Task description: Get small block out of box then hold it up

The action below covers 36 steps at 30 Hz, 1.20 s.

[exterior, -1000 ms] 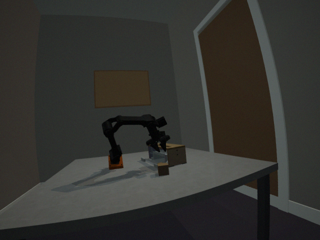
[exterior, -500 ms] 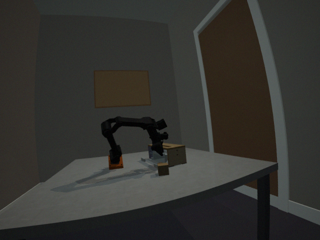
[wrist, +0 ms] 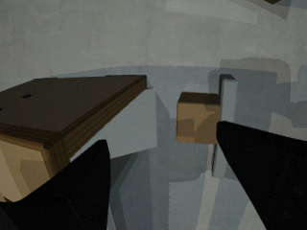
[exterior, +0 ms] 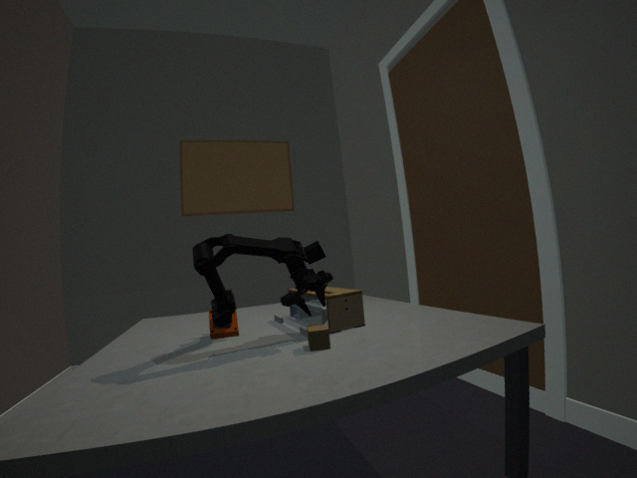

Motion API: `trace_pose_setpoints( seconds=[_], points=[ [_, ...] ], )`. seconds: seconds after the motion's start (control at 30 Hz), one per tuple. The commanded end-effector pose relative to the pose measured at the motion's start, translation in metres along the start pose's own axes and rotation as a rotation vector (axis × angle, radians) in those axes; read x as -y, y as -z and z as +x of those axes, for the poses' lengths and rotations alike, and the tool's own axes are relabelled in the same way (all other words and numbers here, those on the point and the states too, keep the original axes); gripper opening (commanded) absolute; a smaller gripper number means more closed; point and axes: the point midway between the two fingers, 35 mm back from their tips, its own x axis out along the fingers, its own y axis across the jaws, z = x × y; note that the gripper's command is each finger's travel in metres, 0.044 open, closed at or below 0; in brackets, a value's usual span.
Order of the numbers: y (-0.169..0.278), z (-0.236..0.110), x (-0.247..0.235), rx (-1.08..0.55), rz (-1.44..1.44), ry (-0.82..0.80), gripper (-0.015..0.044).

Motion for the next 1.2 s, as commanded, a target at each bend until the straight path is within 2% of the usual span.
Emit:
trace_pose_setpoints(
  seconds=[0.0,0.43,1.17],
  points=[
    [0.007,0.008,0.007,-0.018,0.891,-0.02,0.0285],
    [0.013,0.014,0.003,-0.048,1.634,-0.035,0.0285],
    [0.014,0.019,0.005,-0.049,1.644,-0.034,0.0285]
  ],
)
